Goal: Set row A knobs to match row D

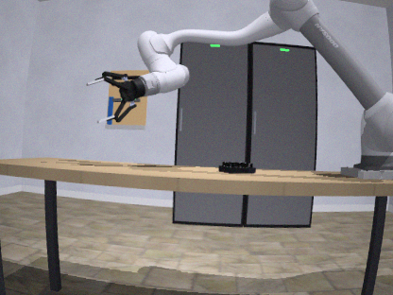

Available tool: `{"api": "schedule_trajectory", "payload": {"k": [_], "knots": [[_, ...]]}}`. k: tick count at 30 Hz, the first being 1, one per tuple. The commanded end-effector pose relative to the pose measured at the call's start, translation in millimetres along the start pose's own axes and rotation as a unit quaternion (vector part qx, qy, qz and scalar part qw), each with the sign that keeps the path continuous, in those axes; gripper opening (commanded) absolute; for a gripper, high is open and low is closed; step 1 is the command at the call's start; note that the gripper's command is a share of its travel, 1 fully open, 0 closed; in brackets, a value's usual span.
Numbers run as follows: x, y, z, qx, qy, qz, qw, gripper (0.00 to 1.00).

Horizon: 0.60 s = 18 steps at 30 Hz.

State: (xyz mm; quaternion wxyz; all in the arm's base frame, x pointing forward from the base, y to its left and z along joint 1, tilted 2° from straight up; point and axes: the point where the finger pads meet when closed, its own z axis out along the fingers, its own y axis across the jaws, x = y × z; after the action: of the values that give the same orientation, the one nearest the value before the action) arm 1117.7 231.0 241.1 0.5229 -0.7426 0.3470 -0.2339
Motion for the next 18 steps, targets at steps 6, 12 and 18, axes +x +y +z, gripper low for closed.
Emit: {"api": "schedule_trajectory", "payload": {"k": [6,12,18], "knots": [[-42,40,-40,-0.066,-0.039,-0.089,0.993,1.0],[-76,80,-79,-0.122,-0.075,-0.167,0.976,1.0],[-99,113,-113,-0.164,-0.106,-0.225,0.955,1.0]]}}
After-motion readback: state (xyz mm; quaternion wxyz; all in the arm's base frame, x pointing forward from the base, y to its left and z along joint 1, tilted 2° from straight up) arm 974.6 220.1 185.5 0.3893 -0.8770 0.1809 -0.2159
